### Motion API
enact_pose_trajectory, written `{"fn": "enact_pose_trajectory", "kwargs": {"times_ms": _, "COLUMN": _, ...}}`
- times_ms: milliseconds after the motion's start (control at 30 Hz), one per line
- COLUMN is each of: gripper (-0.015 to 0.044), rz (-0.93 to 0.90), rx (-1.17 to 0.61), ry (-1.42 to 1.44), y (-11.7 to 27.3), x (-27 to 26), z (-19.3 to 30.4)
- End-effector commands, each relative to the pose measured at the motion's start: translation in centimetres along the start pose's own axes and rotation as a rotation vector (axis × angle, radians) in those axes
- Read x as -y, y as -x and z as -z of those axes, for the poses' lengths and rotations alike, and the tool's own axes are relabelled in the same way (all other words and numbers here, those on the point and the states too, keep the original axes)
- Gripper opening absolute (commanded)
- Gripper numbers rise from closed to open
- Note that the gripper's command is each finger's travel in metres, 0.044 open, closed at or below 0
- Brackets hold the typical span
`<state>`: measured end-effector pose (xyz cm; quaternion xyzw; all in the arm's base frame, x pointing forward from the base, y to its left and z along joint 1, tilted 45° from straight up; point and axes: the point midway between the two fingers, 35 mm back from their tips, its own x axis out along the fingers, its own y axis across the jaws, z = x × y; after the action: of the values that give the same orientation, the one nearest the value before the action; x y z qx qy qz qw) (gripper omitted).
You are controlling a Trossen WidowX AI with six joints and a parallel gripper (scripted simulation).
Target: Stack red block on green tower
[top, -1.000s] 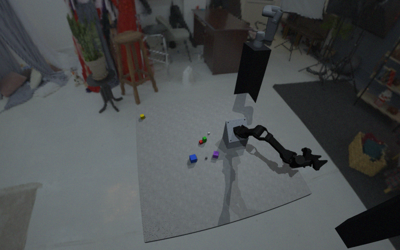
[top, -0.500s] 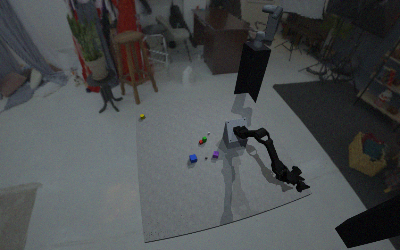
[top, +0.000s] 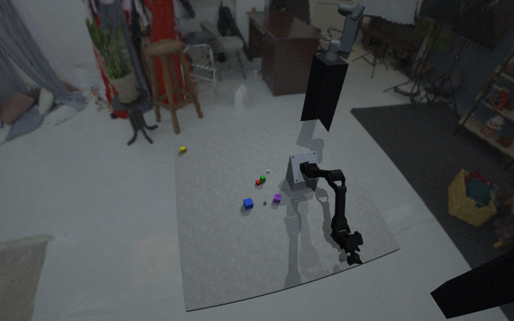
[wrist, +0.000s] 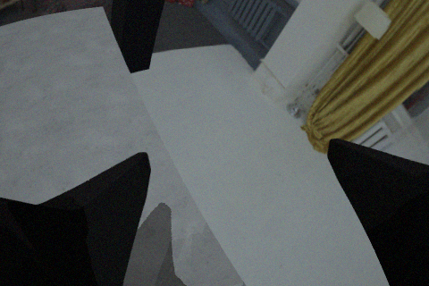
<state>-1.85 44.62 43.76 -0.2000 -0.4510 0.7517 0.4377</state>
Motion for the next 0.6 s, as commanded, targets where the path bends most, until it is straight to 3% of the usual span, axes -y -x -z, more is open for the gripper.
{"fn": "enact_pose_trajectory", "kwargs": {"times_ms": 0, "gripper": 0.044, "rz": 0.007, "rx": -0.111, "ry": -0.058, "y": 1.7, "x": 0.2, "z": 4.5}}
{"fn": "enact_pose_trajectory", "kwargs": {"times_ms": 567, "gripper": 0.044, "rz": 0.118, "rx": -0.604, "ry": -0.366, "y": 16.2, "x": 0.4, "z": 22.0}}
